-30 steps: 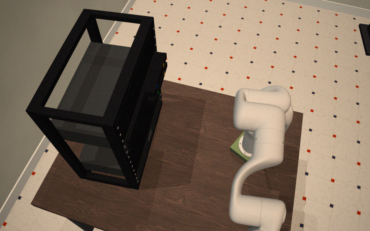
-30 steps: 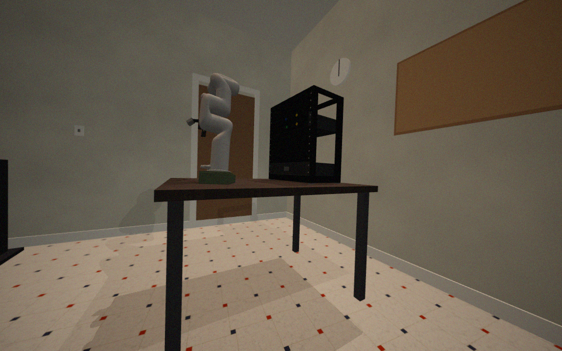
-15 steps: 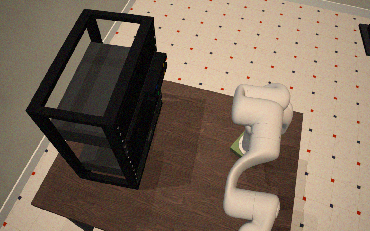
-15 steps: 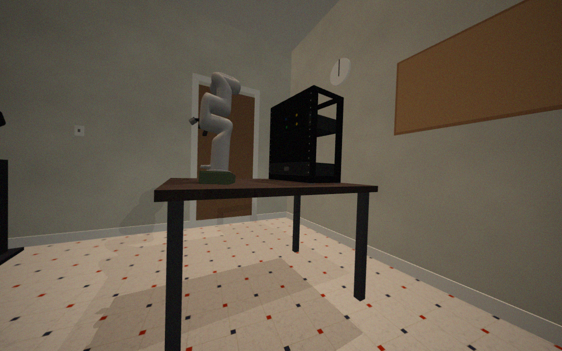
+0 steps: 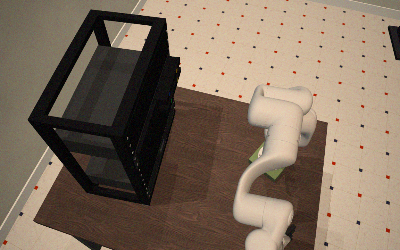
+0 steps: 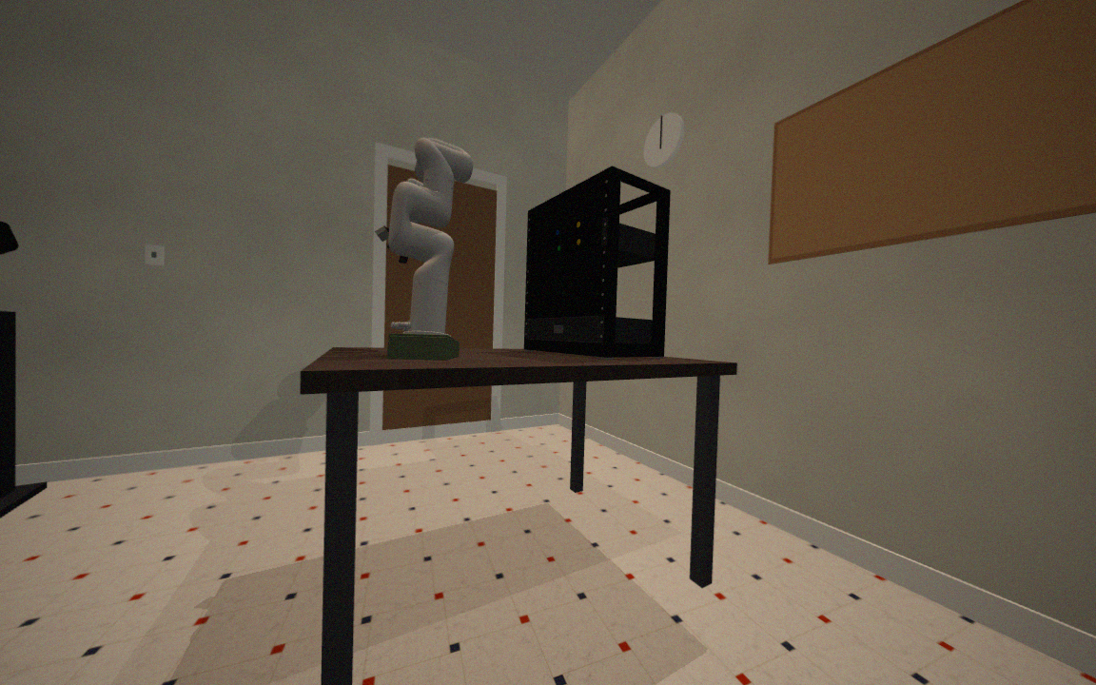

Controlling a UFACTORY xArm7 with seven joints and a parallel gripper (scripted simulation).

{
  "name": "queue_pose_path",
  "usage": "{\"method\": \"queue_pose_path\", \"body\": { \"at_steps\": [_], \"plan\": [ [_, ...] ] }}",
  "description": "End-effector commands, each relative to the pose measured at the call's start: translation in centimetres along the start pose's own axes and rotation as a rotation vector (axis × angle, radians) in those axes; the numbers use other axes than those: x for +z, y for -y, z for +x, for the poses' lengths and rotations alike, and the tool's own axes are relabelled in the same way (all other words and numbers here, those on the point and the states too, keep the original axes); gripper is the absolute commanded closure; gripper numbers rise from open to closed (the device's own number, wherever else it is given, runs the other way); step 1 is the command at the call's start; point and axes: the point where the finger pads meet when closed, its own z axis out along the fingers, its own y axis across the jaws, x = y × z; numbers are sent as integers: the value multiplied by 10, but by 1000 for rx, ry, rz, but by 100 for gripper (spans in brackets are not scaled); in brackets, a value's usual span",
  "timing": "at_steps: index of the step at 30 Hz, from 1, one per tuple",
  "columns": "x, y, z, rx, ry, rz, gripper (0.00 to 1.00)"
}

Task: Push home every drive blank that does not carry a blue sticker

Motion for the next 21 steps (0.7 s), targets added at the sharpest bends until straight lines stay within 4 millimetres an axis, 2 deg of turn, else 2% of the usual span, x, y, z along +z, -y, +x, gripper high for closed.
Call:
{"method": "queue_pose_path", "body": {
  "at_steps": [1, 9, 21],
  "plan": [
    [-7, -2, 0, 44, -43, -13, 0],
    [-18, -5, -2, 127, -117, -26, 0],
    [-47, -14, -9, 324, -293, -48, 0]
  ]
}}
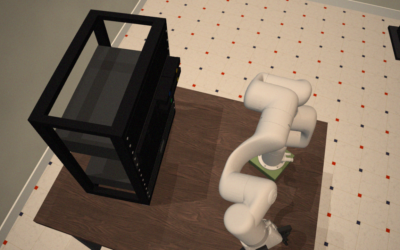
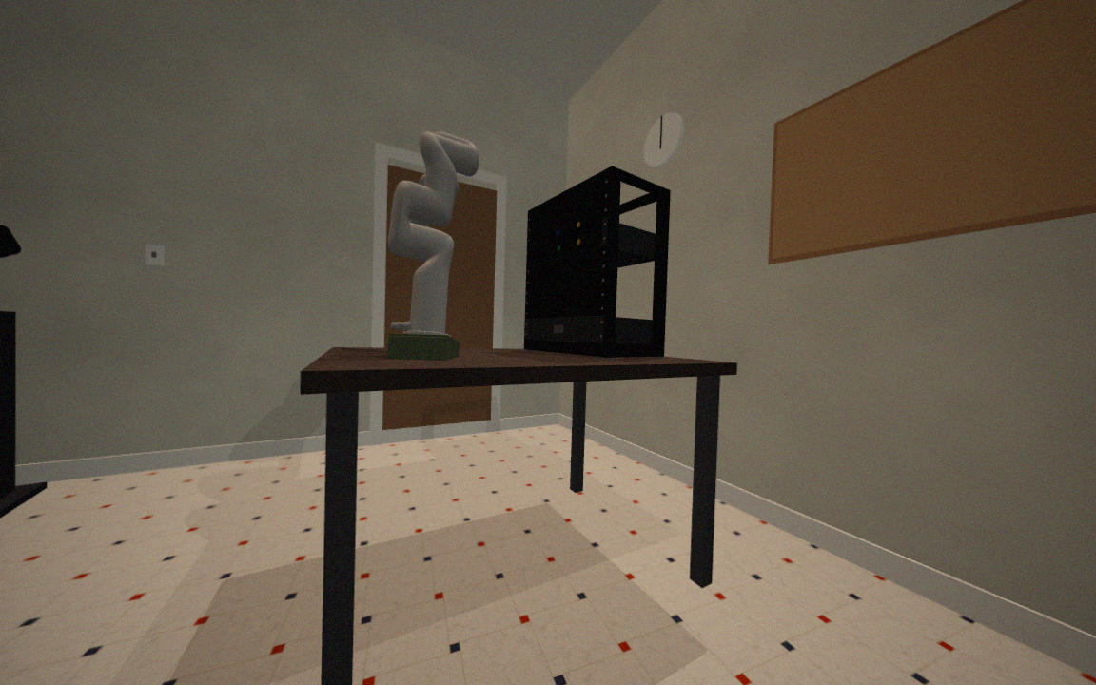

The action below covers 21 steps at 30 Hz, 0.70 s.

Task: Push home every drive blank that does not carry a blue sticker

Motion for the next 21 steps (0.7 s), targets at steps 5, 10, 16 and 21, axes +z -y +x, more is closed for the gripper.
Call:
{"method": "queue_pose_path", "body": {
  "at_steps": [5, 10, 16, 21],
  "plan": [
    [-18, -5, 2, 103, -97, -12, 0],
    [-34, -11, 1, 201, -184, -16, 0],
    [-56, -18, -1, 327, -298, -15, 0],
    [-68, -21, -2, 393, -358, -12, 0]
  ]
}}
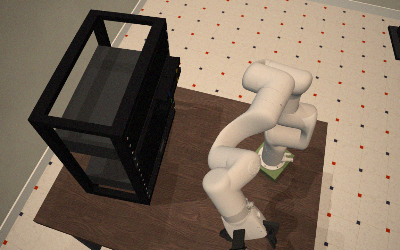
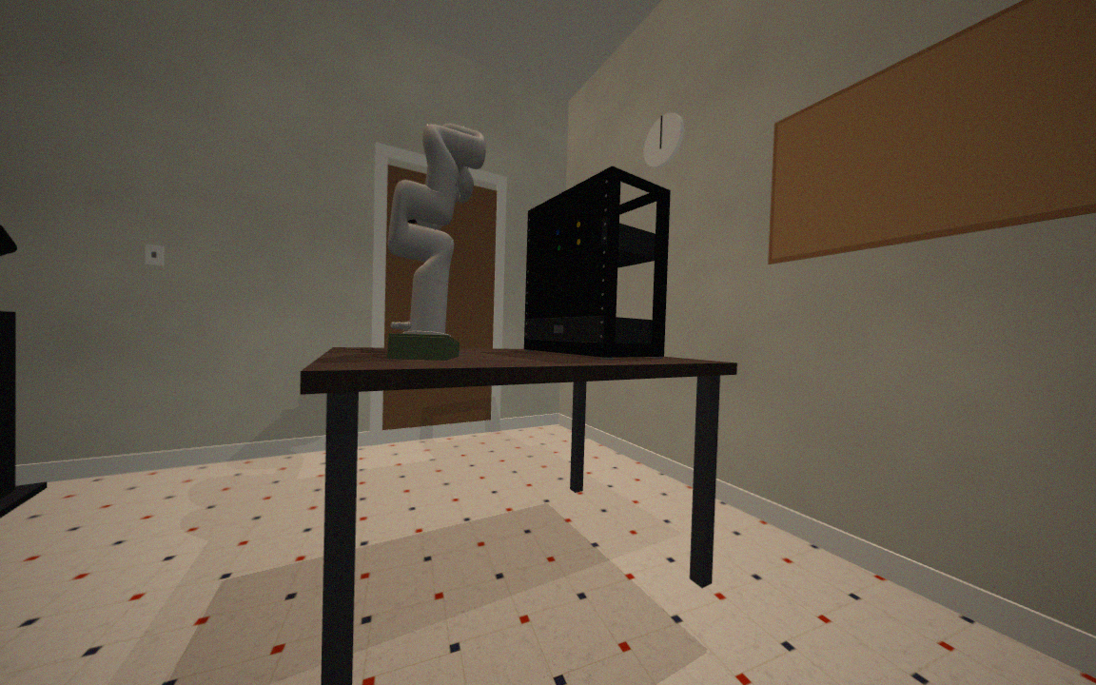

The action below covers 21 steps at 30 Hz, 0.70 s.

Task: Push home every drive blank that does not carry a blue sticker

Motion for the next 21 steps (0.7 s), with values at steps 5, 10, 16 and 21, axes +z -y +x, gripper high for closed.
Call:
{"method": "queue_pose_path", "body": {
  "at_steps": [5, 10, 16, 21],
  "plan": [
    [-27, -7, 8, 146, -135, 8, 0],
    [-51, -14, 12, 266, -242, 23, 0],
    [-71, -20, 13, 366, -331, 41, 0],
    [-99, -29, 13, 493, -446, 71, 0]
  ]
}}
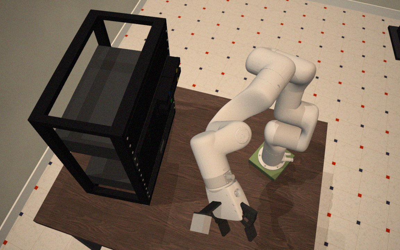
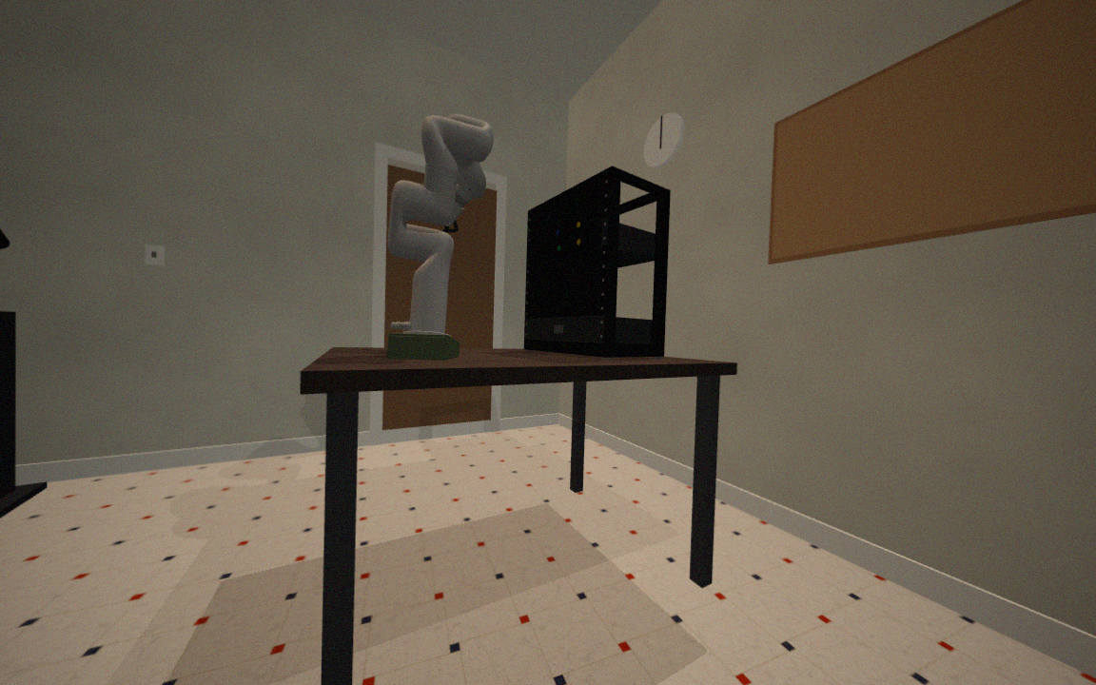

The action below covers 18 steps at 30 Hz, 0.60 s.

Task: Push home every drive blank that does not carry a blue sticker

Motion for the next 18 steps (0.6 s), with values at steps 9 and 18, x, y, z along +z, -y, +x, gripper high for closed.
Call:
{"method": "queue_pose_path", "body": {
  "at_steps": [9, 18],
  "plan": [
    [-70, -12, 28, 312, -278, 93, 0],
    [-116, -23, 36, 503, -437, 176, 0]
  ]
}}
